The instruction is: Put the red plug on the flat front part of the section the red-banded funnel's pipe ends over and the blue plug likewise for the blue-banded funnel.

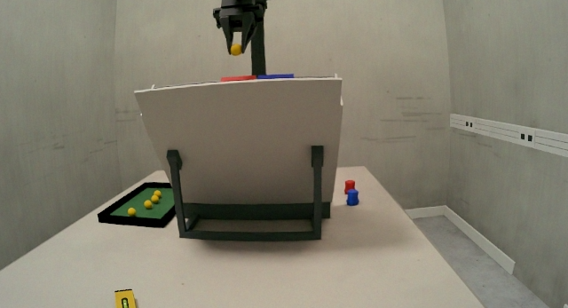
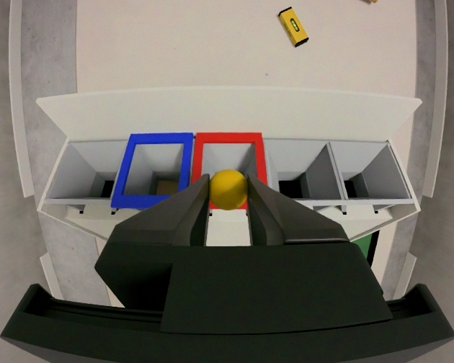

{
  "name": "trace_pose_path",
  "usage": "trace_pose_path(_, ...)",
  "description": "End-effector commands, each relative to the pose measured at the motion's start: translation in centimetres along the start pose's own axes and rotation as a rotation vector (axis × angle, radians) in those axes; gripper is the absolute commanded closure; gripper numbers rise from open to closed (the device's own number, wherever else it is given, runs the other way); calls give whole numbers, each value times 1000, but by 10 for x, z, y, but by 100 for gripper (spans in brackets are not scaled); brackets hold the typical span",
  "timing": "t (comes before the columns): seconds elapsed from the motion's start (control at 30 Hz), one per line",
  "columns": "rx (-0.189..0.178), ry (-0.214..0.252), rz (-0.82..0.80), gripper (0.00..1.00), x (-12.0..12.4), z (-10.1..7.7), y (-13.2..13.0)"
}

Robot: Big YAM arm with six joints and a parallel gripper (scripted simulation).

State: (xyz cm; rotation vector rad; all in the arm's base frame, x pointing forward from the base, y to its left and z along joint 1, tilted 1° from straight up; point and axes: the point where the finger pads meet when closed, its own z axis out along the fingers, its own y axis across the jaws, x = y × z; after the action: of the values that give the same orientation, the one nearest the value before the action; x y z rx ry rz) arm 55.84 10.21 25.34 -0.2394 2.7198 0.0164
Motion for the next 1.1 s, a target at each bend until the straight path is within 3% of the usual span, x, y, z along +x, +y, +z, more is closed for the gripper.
trace_pose_path(0.0,1,-47,3,100,-29,-8,-6)
trace_pose_path(0.2,1,-47,3,100,-31,-8,-6)
trace_pose_path(0.7,1,-47,2,100,5,22,-2)
trace_pose_path(1.07,1,-38,2,100,7,24,-2)
